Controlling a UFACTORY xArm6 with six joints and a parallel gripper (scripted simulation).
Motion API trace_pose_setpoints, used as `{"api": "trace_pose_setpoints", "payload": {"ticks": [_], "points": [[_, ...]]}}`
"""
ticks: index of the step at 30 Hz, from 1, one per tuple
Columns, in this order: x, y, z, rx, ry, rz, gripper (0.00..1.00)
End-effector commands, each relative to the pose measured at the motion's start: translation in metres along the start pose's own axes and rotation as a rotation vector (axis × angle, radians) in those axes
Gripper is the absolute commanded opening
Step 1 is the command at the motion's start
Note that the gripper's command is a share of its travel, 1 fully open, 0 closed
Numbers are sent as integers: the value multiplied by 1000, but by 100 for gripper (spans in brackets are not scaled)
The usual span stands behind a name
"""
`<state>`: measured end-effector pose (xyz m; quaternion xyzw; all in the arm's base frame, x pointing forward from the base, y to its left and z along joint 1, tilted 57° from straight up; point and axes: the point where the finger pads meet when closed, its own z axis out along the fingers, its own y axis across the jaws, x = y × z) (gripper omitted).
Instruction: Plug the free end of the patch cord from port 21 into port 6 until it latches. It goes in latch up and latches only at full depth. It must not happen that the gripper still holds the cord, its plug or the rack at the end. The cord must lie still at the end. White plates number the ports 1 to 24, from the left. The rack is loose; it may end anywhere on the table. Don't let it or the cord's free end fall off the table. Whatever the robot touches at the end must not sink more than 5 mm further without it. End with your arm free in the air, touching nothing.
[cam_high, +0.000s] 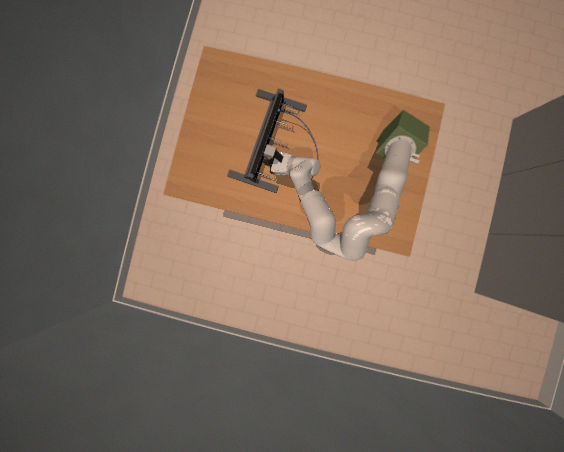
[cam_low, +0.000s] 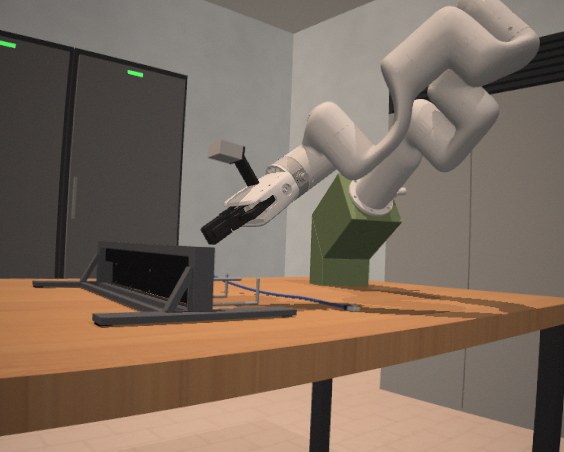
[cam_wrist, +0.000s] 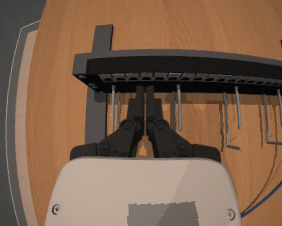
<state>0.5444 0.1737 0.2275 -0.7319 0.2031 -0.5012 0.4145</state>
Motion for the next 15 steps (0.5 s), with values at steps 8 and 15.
{"api": "trace_pose_setpoints", "payload": {"ticks": [8,15], "points": [[1,0,0,1,2,0,0],[1,0,-6,1,2,0,0]]}}
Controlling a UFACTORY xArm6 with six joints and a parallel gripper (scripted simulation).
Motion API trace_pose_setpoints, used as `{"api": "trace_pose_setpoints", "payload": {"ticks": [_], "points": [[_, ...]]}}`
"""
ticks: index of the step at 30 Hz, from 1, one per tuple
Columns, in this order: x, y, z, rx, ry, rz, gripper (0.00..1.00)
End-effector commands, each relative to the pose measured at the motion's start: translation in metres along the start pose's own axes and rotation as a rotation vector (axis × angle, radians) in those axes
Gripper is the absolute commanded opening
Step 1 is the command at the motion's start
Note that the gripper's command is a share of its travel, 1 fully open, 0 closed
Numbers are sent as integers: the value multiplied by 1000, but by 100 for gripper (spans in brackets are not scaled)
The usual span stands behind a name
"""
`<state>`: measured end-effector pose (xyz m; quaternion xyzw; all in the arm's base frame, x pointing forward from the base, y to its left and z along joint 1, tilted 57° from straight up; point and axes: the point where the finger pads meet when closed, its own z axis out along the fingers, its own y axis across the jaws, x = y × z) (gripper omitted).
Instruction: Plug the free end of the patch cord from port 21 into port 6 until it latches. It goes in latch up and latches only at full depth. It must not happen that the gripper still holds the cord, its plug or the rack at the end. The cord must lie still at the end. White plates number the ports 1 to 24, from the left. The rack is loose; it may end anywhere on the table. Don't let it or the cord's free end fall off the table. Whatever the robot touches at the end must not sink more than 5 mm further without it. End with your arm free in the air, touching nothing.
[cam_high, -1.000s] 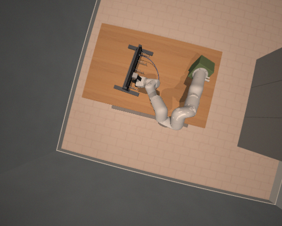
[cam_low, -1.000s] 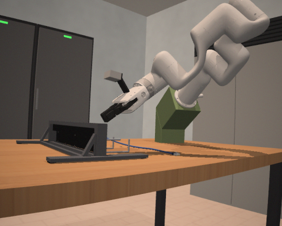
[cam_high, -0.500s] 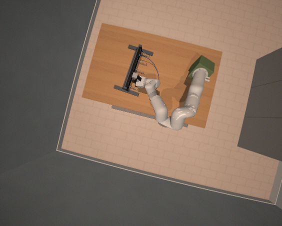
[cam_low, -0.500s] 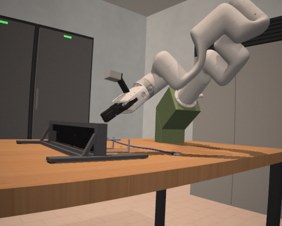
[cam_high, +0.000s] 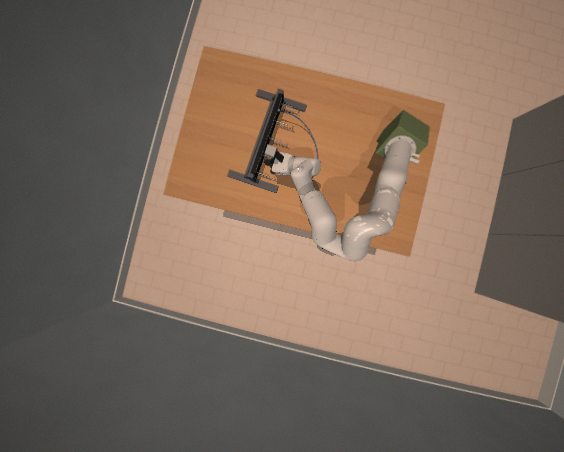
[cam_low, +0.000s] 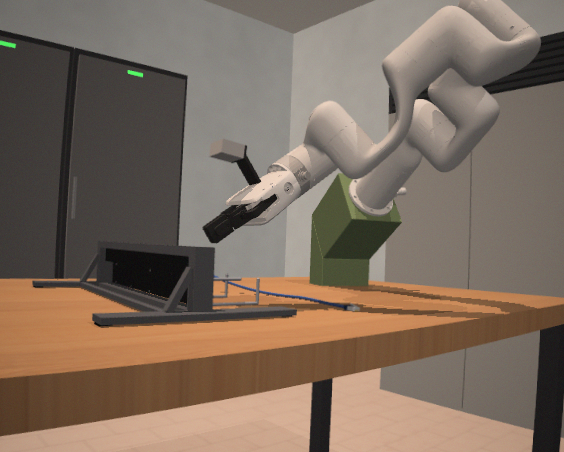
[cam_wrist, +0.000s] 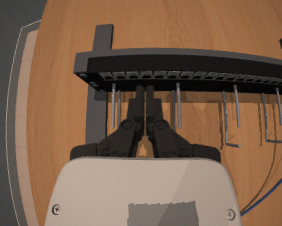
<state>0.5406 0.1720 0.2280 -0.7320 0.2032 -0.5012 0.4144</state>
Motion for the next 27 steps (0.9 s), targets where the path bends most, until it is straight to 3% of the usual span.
{"api": "trace_pose_setpoints", "payload": {"ticks": [1,15,27], "points": [[1,0,-5,1,2,0,0],[1,0,-111,1,2,0,0],[1,0,-136,1,2,0,0]]}}
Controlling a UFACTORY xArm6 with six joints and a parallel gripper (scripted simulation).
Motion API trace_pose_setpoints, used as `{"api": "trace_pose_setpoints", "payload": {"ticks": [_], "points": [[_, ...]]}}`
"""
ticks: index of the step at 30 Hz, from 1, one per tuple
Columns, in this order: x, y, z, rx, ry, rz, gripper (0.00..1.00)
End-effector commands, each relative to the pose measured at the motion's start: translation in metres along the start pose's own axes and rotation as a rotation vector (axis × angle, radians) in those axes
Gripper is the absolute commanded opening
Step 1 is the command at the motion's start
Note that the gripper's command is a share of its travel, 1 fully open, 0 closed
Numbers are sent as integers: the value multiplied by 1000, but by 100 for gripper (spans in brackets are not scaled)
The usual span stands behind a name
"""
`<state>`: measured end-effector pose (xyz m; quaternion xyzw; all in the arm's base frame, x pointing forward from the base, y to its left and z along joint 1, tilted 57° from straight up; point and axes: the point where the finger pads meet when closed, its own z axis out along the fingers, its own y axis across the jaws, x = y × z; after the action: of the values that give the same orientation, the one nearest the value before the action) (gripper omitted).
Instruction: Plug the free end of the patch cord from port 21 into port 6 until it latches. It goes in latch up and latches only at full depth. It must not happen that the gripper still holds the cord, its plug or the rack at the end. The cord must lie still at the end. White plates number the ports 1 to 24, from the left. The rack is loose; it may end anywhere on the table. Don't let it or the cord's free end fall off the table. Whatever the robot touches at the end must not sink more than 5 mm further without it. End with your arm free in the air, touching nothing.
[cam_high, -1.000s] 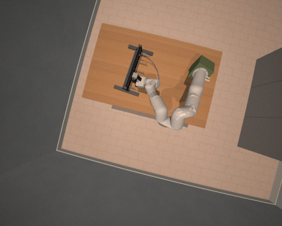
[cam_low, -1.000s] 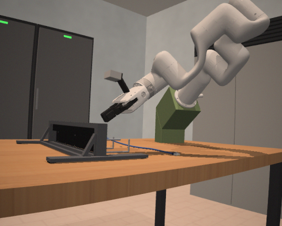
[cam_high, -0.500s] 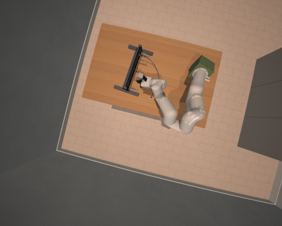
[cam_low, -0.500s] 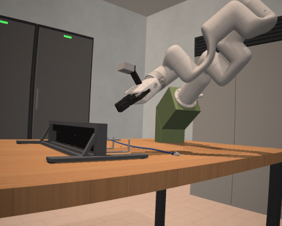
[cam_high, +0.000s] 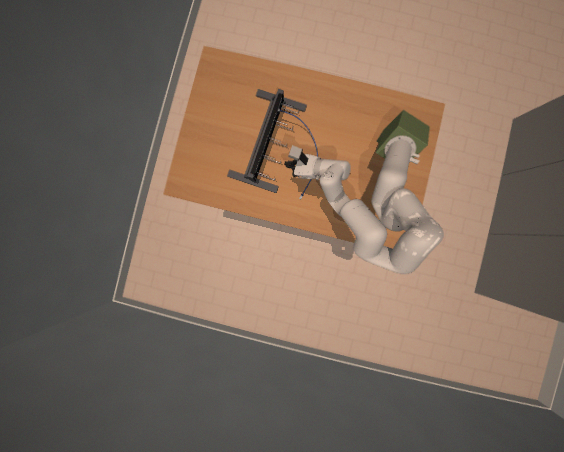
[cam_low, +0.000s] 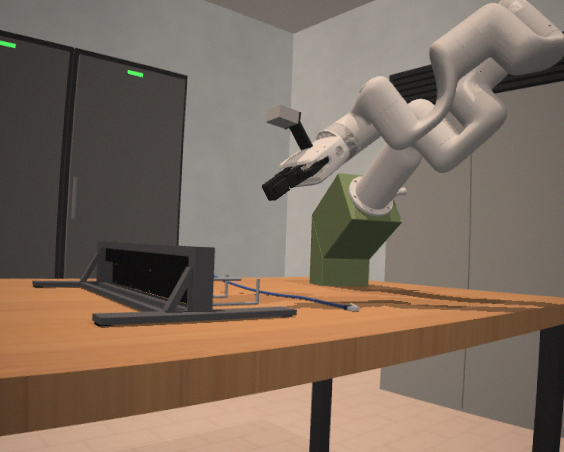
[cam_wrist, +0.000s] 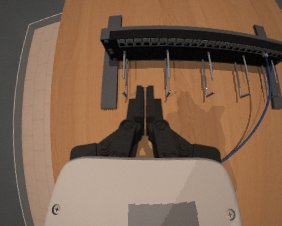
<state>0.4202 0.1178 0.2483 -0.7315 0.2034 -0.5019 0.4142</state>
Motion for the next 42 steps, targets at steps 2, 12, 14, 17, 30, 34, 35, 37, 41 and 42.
{"api": "trace_pose_setpoints", "payload": {"ticks": [2,12,14,17,30,34,35,37,41,42], "points": [[1,-1,-2,1,0,0,0],[1,13,-2,1,0,0,0],[1,21,-2,1,0,0,0],[1,35,-2,1,0,0,0],[1,86,-2,1,0,0,0],[1,96,-2,1,0,0,0],[1,97,-2,1,0,0,0],[1,99,-2,1,0,0,0],[1,99,-2,1,0,0,0],[1,99,-2,1,0,0,0]]}}
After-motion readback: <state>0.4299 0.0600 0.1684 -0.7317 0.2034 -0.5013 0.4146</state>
